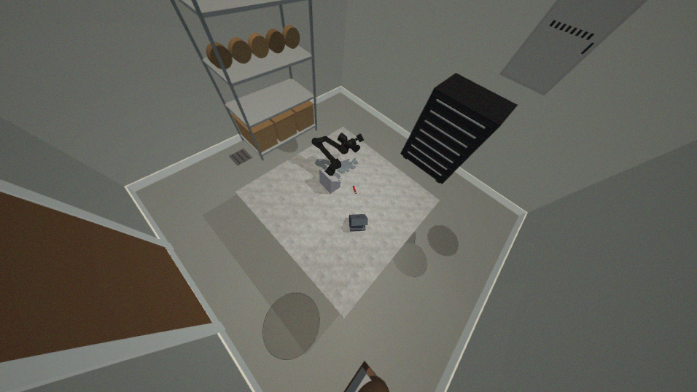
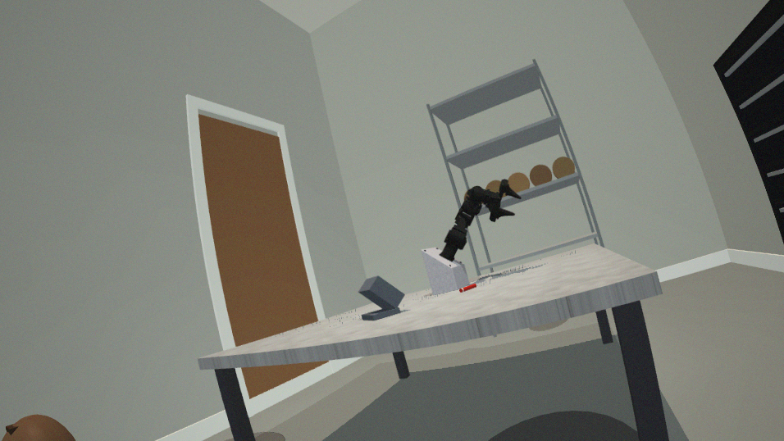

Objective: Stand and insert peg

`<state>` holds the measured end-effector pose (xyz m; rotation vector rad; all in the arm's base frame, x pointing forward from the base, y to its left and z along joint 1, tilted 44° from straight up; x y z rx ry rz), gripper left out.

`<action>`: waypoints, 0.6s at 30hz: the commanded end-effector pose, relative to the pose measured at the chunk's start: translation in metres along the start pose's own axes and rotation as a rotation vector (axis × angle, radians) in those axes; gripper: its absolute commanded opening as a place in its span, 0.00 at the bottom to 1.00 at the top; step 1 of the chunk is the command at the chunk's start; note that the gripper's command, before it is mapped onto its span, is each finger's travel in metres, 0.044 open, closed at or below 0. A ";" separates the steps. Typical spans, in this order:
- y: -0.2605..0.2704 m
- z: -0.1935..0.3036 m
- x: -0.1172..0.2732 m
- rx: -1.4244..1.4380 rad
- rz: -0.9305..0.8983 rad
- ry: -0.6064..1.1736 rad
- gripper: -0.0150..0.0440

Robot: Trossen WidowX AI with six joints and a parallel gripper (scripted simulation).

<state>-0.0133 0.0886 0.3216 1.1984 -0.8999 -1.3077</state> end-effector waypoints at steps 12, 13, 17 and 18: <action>0.025 -0.038 -0.001 -0.280 -0.073 -0.063 1.00; 0.028 -0.043 -0.001 -0.312 -0.084 -0.071 1.00; 0.038 -0.062 0.001 -0.435 -0.127 -0.106 1.00; 0.040 -0.067 0.001 -0.466 -0.137 -0.116 1.00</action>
Point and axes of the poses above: the point midway between the two fingers, 35 mm back from their tips, its own x axis back along the fingers, its own y axis across the jaws, z = x × y, the point moved 6 cm from there along x, back along the fingers, and after that the axes turned 12 degrees about x, right-handed, at the moved point
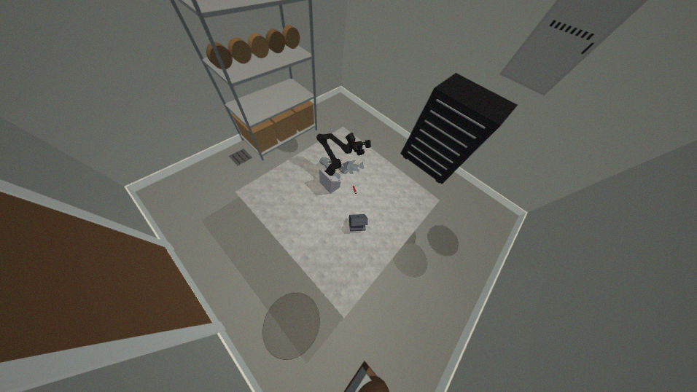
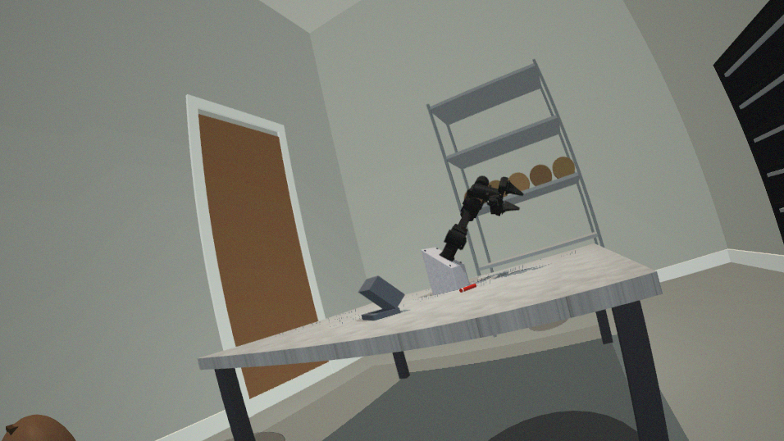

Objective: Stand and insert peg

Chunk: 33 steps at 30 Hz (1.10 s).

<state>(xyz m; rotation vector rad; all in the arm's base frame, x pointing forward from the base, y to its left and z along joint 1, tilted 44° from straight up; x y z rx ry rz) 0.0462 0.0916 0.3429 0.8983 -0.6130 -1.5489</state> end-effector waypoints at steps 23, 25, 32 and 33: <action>0.060 -0.123 0.014 -0.775 -0.301 -0.261 1.00; 0.062 -0.134 0.016 -0.835 -0.322 -0.287 1.00; 0.063 -0.170 0.027 -1.045 -0.392 -0.383 1.00; 0.063 -0.175 0.029 -1.075 -0.402 -0.397 1.00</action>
Point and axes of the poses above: the point midway between the two fingers, 35 mm back from their tips, its own x axis back along the fingers, its own y axis across the jaws, z = x × y, the point moved 6 cm from there along x, back along the fingers, and after that the axes turned 12 degrees about x, right-handed, at the moved point
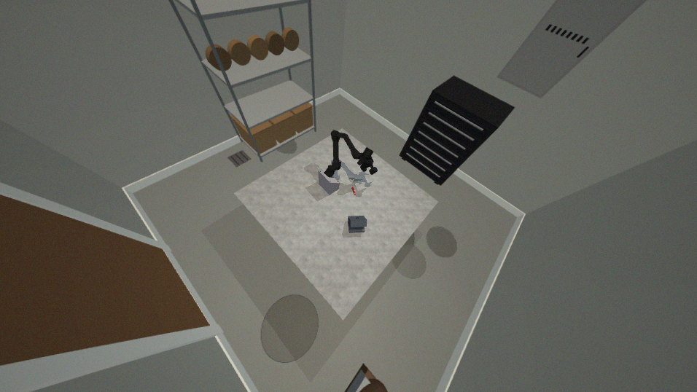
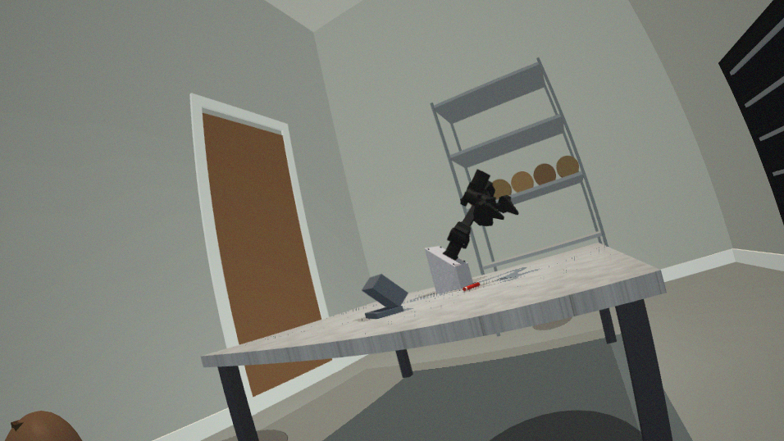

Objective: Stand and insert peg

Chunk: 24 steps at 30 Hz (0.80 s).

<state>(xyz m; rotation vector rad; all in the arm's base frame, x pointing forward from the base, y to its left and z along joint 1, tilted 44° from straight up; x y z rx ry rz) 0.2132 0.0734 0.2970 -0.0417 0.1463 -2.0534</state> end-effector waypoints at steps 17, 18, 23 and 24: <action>0.070 -0.069 -0.002 -0.569 -0.222 -0.291 1.00; 0.072 -0.072 -0.002 -0.598 -0.232 -0.307 1.00; 0.082 -0.092 0.002 -0.742 -0.280 -0.388 1.00; 0.084 -0.096 0.003 -0.771 -0.289 -0.405 1.00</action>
Point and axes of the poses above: the point midway between the two fingers, 35 mm back from their tips, its own x axis back along the fingers, its own y axis across the jaws, z = x × y, the point moved 6 cm from there along x, back along the fingers, and after that the axes turned 12 degrees about x, right-handed, at the moved point
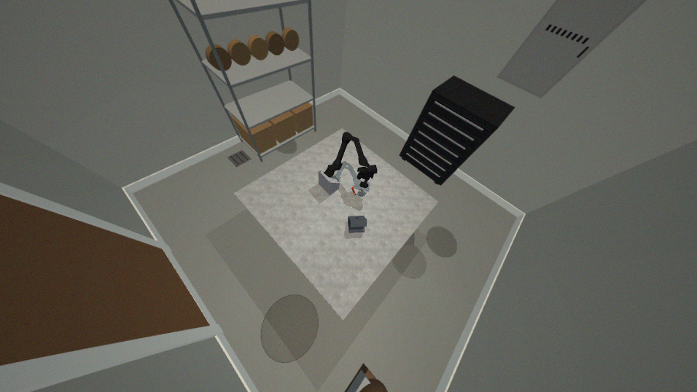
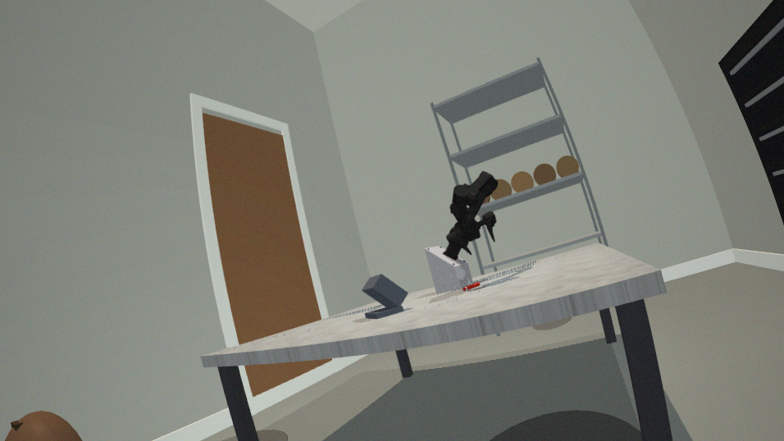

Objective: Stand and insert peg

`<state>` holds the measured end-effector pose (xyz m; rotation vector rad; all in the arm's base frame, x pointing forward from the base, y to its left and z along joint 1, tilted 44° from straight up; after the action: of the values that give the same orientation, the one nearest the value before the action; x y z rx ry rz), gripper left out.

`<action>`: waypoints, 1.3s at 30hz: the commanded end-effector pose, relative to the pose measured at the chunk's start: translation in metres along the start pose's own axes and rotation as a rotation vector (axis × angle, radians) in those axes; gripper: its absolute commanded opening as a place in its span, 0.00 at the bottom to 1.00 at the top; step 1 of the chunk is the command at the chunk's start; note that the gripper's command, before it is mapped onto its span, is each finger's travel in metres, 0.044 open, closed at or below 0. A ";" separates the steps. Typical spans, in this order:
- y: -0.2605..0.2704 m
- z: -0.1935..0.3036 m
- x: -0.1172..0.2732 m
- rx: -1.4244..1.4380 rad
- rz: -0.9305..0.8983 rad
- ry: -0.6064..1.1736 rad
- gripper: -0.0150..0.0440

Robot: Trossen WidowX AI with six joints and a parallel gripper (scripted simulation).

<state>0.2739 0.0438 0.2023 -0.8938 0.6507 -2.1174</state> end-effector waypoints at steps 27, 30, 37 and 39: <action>0.074 -0.064 -0.004 -0.777 -0.223 -0.525 1.00; 0.074 -0.064 -0.005 -0.777 -0.223 -0.525 1.00; 0.077 -0.068 -0.014 -0.776 -0.225 -0.525 1.00; 0.077 -0.070 -0.017 -0.776 -0.225 -0.525 1.00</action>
<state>0.2626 0.0183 0.1051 -1.9220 1.1391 -1.6783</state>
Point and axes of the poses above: the point midway between the two fingers, 35 mm back from their tips, its own x axis back along the fingers, its own y axis across the jaws, z = x × y, the point moved 6 cm from there along x, back along the fingers, and after that the axes turned 12 degrees about x, right-handed, at the moved point
